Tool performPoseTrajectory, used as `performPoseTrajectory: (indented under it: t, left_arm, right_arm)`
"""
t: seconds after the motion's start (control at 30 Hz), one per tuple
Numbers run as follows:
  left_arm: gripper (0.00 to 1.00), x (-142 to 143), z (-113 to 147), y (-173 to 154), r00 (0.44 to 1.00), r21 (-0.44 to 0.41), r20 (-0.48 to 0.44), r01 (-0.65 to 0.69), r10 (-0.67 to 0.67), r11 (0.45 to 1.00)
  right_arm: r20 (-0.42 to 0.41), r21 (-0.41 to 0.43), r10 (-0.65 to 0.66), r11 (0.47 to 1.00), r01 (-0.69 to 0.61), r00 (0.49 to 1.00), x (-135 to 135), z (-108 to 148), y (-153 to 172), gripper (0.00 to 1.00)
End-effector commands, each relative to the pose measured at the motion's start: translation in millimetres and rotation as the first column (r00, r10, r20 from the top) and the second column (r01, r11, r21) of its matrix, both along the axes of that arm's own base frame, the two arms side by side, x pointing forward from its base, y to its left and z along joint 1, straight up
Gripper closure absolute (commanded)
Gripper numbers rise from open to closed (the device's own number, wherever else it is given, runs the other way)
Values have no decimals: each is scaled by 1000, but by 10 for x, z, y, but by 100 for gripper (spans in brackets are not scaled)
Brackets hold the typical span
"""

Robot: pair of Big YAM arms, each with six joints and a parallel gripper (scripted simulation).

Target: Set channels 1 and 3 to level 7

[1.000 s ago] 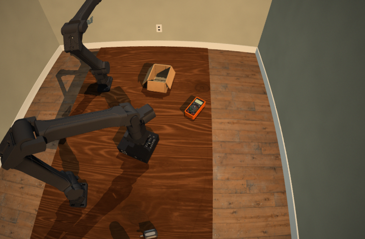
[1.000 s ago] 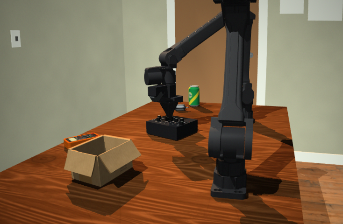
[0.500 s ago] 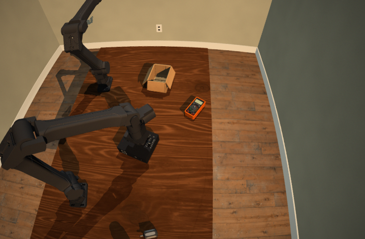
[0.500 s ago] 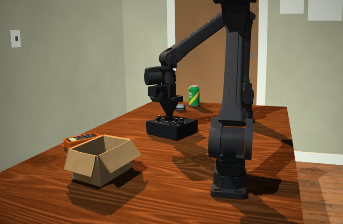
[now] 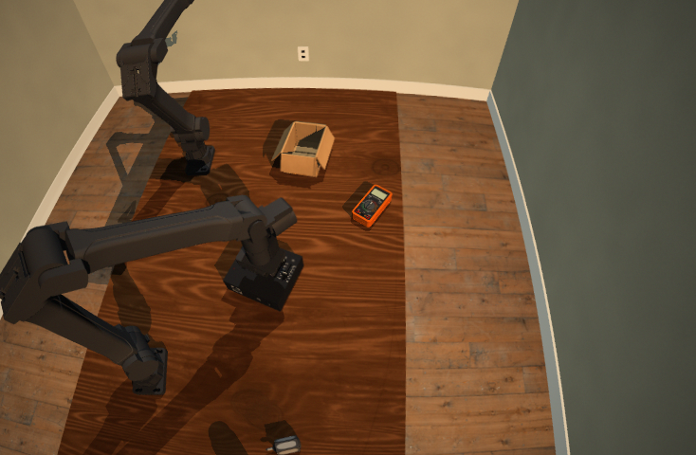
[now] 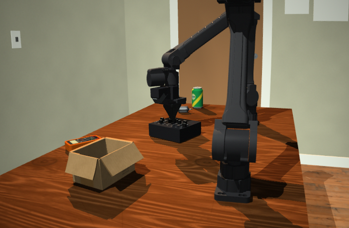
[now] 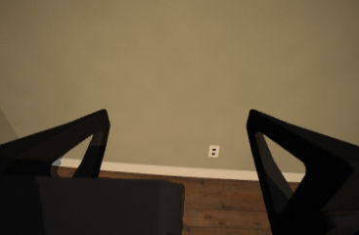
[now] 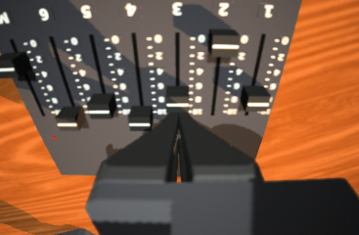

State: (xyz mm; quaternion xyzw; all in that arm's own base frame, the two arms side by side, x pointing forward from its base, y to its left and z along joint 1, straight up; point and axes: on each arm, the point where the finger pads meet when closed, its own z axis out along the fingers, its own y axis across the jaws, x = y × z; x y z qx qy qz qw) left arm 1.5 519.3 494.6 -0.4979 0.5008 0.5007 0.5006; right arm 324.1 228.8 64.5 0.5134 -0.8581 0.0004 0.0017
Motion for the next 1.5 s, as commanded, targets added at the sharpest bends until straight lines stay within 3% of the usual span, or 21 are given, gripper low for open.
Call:
performPoseTrajectory:
  t: [0.0,0.17,0.4,0.6,1.07,1.23,1.47]
  left_arm:
    - [0,-43,40,-12,1000,17,14,-10,10,1000]
    - [0,-43,40,-12,1000,17,14,-10,10,1000]
    - [0,-43,40,-12,1000,17,14,-10,10,1000]
    - [0,-43,40,-12,1000,17,14,-10,10,1000]
    - [0,-43,40,-12,1000,17,14,-10,10,1000]
    - [0,-43,40,-12,1000,17,14,-10,10,1000]
    - [0,-43,40,-12,1000,17,14,-10,10,1000]
  right_arm:
    - [48,34,8,999,-10,999,199,188,167,100]
    - [25,18,4,1000,-4,1000,39,92,-20,100]
    - [32,23,1,1000,-1,999,65,124,-6,100]
    - [56,40,0,999,-2,998,191,320,80,100]
    - [58,41,0,999,-2,998,177,681,71,100]
    - [15,12,1,1000,-1,1000,121,499,31,100]
    - [26,19,1,1000,-1,1000,132,526,39,100]
